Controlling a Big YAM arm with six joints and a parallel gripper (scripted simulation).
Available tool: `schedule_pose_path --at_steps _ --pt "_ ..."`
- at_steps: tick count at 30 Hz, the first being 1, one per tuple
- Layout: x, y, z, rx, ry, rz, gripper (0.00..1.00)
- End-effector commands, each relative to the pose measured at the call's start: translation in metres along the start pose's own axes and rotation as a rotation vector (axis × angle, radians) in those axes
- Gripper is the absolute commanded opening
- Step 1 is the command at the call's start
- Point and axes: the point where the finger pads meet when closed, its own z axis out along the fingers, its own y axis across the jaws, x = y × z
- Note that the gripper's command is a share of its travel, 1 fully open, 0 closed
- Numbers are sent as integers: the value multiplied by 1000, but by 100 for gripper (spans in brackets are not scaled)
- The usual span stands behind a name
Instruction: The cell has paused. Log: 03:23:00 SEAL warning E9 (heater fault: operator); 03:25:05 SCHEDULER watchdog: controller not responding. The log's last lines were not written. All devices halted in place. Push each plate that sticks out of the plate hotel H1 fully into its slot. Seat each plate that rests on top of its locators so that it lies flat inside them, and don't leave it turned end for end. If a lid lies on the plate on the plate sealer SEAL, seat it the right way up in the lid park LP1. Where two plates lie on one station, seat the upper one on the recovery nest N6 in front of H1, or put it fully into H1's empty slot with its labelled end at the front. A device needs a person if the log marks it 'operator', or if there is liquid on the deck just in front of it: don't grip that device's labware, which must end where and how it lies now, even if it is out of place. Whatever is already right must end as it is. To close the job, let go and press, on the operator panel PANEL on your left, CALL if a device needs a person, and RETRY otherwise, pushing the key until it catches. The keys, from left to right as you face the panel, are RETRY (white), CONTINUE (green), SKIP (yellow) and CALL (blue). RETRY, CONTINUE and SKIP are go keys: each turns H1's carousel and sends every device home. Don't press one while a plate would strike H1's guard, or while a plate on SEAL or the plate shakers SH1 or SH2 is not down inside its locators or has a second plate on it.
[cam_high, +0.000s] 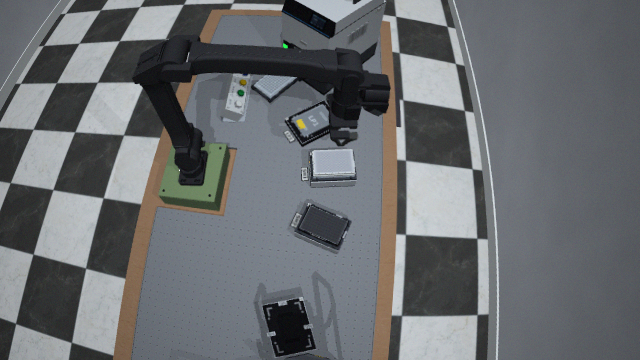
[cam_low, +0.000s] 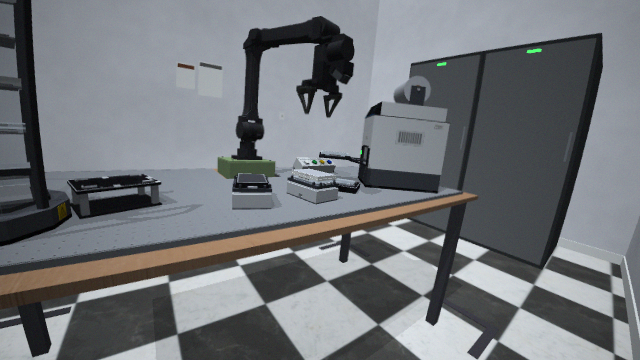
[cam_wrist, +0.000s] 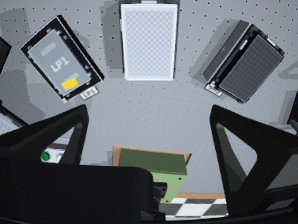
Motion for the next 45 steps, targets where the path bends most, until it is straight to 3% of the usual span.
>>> schedule_pose_path --at_steps 1,9,11,26,32,35,38,40,45 --pt "-6 6 23 0 -3 -1 100" --pt "-6 7 63 0 -2 -1 100" --pt "-6 7 63 0 -2 -1 100" --pt "-5 7 138 0 -2 -1 100" --pt "-5 7 149 0 -3 -2 100" --pt "-16 7 128 0 -54 -2 100" --pt "-15 2 131 1 -36 -1 100" --pt "-5 7 151 0 -5 -1 100" --pt "-5 7 156 0 -1 -2 100"
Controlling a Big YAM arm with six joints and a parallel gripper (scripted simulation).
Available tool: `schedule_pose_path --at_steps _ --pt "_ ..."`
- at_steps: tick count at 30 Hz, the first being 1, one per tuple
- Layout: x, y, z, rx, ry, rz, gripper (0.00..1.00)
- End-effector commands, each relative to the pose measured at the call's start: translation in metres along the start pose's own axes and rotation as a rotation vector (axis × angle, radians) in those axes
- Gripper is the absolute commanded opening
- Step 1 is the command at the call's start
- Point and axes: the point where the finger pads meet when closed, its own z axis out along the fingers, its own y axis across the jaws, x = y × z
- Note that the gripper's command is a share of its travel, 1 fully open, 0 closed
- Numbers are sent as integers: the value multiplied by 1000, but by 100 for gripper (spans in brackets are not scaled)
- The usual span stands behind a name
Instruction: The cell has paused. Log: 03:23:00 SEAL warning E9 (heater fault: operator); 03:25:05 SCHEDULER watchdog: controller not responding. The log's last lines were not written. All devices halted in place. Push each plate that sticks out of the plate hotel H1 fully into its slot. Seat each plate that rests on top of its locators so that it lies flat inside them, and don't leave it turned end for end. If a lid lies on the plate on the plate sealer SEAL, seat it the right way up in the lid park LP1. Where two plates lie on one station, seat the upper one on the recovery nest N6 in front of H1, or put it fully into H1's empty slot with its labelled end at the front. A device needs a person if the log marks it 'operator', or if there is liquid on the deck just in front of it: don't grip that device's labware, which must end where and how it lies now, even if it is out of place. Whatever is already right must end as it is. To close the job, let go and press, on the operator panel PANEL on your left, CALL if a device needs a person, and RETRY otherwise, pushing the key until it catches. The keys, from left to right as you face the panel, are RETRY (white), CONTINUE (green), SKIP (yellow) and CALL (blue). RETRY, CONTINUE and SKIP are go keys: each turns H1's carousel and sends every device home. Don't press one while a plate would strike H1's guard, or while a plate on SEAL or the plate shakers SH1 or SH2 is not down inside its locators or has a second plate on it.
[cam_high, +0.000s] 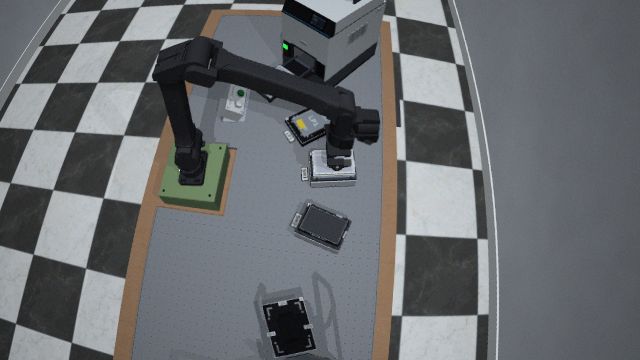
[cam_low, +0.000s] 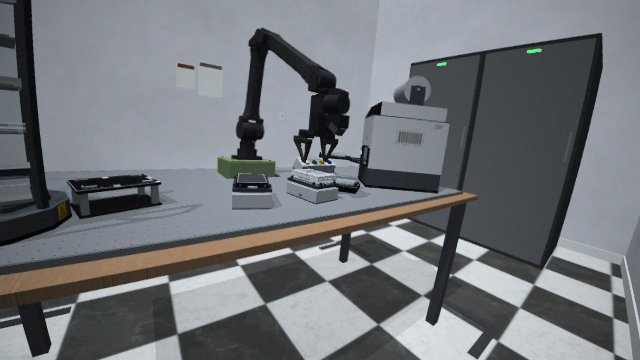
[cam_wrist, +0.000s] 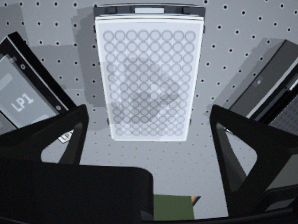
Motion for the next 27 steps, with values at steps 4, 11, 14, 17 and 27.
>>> schedule_pose_path --at_steps 4,11,14,17,27 --pt "-1 6 15 0 1 -1 100" --pt "-1 6 25 0 1 -2 100" --pt "-1 6 29 0 1 -1 100" --pt "-1 6 30 0 1 -1 100" --pt "0 6 43 0 1 -2 100"
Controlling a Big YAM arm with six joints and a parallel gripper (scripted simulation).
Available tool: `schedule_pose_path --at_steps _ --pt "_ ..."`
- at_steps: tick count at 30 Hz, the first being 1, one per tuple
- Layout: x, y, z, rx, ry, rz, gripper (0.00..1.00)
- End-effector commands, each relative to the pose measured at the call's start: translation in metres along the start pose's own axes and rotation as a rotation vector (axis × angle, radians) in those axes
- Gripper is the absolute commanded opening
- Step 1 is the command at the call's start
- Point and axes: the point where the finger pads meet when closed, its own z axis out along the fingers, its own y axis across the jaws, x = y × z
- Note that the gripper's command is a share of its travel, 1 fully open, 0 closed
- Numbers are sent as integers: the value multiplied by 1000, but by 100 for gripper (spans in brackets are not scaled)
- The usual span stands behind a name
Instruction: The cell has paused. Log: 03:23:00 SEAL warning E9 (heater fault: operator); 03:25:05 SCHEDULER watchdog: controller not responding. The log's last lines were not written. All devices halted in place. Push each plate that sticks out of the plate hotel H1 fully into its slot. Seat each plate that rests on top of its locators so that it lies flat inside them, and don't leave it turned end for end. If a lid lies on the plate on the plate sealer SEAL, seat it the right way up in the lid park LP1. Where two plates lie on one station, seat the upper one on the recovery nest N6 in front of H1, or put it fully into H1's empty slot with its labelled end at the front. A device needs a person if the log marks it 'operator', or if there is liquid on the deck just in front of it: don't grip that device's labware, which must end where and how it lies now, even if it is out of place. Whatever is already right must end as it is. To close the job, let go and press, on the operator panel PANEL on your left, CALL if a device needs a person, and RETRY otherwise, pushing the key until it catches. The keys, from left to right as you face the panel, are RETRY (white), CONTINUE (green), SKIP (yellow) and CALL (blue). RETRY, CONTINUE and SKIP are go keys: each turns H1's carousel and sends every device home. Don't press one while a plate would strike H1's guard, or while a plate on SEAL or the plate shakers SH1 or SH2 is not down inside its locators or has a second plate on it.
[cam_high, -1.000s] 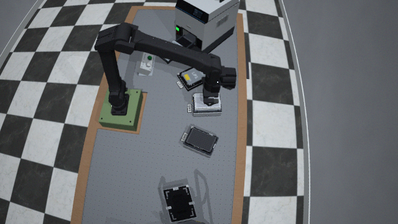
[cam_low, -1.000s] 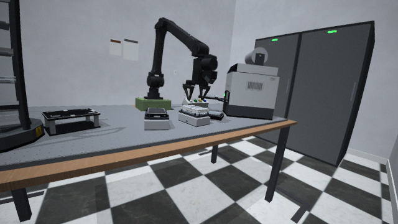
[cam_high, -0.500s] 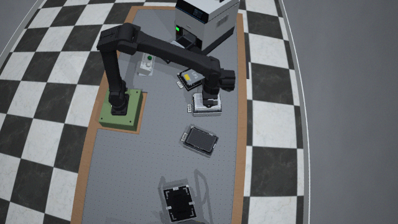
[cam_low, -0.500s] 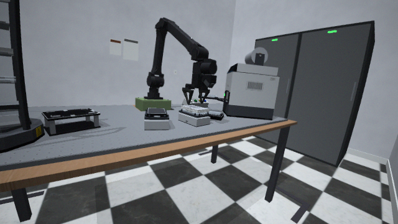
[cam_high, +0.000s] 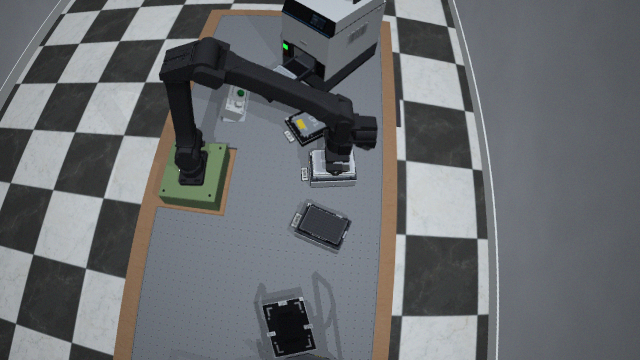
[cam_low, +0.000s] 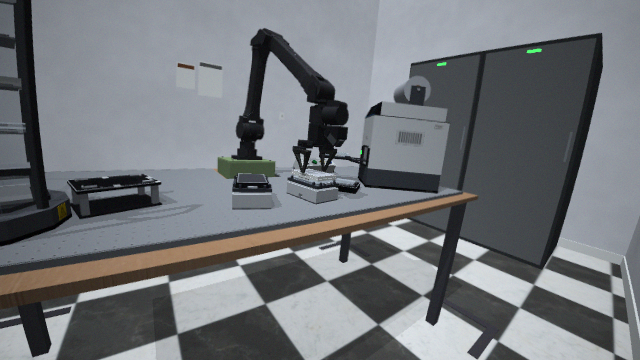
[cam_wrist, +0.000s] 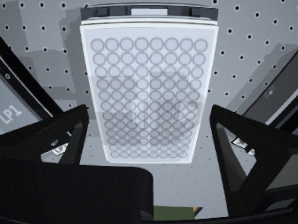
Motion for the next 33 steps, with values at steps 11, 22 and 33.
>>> schedule_pose_path --at_steps 11,22,33 --pt "-2 6 19 -1 -6 -2 100" --pt "-13 1 4 0 -34 -1 96" --pt "-13 1 4 0 -34 -1 84"
